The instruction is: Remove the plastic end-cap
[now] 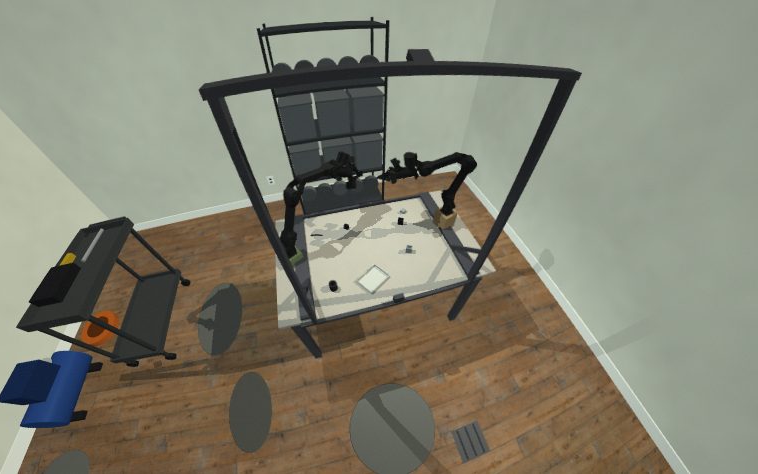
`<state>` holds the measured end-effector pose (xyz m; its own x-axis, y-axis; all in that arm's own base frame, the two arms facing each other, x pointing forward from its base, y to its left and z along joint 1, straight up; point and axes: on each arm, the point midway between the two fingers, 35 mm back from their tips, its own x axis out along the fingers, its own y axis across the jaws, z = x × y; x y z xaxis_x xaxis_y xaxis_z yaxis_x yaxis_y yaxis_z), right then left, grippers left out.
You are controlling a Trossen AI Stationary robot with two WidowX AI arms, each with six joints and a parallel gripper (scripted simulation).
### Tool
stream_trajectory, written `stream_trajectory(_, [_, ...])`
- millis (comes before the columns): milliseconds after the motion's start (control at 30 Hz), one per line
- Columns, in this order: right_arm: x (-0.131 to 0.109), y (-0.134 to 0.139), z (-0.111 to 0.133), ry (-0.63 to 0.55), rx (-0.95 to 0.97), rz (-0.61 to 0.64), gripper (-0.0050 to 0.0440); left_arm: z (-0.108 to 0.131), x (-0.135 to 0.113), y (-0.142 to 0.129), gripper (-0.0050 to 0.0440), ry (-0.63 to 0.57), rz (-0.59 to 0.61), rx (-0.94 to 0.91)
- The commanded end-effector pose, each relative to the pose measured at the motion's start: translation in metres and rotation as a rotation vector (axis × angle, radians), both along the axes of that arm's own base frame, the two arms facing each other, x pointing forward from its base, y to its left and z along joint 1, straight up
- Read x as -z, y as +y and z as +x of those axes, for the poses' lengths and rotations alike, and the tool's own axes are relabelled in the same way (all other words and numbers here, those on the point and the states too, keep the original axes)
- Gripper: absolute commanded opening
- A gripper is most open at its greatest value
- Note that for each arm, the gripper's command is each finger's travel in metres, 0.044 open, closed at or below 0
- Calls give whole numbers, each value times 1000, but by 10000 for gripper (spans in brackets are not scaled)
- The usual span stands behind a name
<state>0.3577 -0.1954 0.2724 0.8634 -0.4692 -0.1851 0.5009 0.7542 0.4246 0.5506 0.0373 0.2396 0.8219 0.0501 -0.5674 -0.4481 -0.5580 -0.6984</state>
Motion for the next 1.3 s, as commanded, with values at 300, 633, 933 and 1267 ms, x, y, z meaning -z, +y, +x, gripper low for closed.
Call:
stream_trajectory(300, [-30,71,-4,-33,-177,-173,0,-1,-15,0,0,-30,1,-3])
stream_trajectory(633, [-44,129,-16,-64,-330,-318,0,-1,-15,0,0,-30,1,-3])
stream_trajectory(933, [-55,178,-36,-115,-463,-453,0,-1,-15,0,0,-30,1,-3])
stream_trajectory(1267, [-57,194,-43,-130,-504,-502,0,-1,-15,0,0,-30,1,-3])
